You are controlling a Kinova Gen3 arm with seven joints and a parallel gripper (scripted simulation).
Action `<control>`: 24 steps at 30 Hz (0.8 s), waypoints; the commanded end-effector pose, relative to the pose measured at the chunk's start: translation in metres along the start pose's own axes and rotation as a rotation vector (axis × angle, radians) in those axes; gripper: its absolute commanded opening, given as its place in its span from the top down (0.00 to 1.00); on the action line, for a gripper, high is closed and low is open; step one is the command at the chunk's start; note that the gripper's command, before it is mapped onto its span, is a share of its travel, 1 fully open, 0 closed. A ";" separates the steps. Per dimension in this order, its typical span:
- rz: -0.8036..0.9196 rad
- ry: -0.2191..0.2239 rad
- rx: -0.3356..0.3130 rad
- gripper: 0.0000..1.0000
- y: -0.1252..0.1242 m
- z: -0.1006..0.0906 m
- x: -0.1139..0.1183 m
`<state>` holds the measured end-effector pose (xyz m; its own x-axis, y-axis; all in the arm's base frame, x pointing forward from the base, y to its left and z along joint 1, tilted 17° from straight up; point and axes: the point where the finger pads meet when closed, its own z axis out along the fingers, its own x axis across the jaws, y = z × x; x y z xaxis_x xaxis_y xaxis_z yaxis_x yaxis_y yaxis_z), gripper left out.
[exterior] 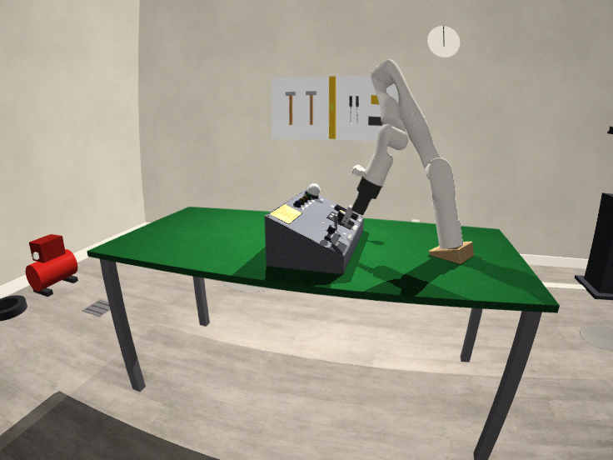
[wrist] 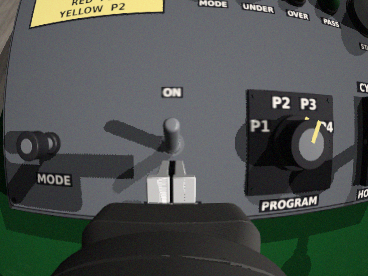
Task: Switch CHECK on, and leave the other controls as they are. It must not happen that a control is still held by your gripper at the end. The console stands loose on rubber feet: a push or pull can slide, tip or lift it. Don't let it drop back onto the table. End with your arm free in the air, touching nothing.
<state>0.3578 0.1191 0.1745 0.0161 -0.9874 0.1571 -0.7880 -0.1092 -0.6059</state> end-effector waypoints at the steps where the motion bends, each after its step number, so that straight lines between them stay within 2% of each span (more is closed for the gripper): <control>1: -0.001 -0.001 0.000 1.00 0.000 0.000 -0.001; 11: -0.001 -0.001 0.000 1.00 0.000 -0.003 -0.001; 24: -0.001 -0.001 0.000 1.00 0.000 -0.018 -0.001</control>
<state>0.3449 0.1217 0.1833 0.0217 -0.9869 0.1597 -0.7957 -0.1137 -0.5949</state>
